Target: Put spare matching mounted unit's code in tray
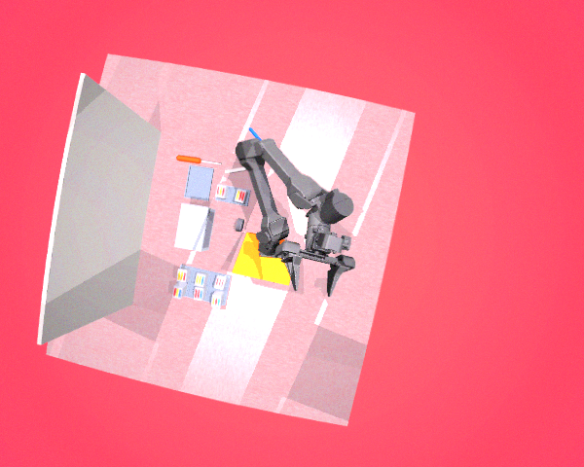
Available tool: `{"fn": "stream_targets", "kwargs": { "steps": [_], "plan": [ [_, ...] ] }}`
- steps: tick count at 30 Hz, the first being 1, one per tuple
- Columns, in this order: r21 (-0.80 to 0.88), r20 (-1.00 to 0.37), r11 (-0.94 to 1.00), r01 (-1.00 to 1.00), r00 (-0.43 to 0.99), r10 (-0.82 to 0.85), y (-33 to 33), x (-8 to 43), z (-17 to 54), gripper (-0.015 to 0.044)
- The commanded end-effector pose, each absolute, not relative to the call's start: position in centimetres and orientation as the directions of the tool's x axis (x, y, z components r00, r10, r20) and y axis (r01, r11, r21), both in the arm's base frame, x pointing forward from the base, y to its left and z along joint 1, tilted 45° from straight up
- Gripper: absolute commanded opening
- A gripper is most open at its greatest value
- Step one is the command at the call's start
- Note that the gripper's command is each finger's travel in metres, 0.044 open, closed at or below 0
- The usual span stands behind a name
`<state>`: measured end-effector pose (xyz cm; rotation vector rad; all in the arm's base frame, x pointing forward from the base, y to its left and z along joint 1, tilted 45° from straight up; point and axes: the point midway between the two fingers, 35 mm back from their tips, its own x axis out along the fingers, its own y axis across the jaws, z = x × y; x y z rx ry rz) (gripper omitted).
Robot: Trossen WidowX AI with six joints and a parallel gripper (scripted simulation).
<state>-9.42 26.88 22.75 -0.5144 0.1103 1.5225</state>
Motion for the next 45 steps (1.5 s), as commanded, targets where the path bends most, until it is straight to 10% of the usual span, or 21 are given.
{"fn": "stream_targets", "kwargs": {
  "steps": [1, 9, 25, 45],
  "plan": [
    [-0.252, -0.382, -0.035, -0.967, 0.066, 0.922, 26.9, -9.4, 22.7, 0.0426],
    [-0.268, -0.417, 0.033, -0.963, 0.147, 0.897, 28.0, -7.7, 22.5, 0.0440],
    [-0.462, -0.666, 0.574, -0.676, 0.692, 0.278, 30.7, 14.4, 19.0, 0.0440],
    [-0.600, -0.776, 0.784, -0.158, 0.350, -0.524, 13.8, 34.7, 12.3, 0.0440]
  ]
}}
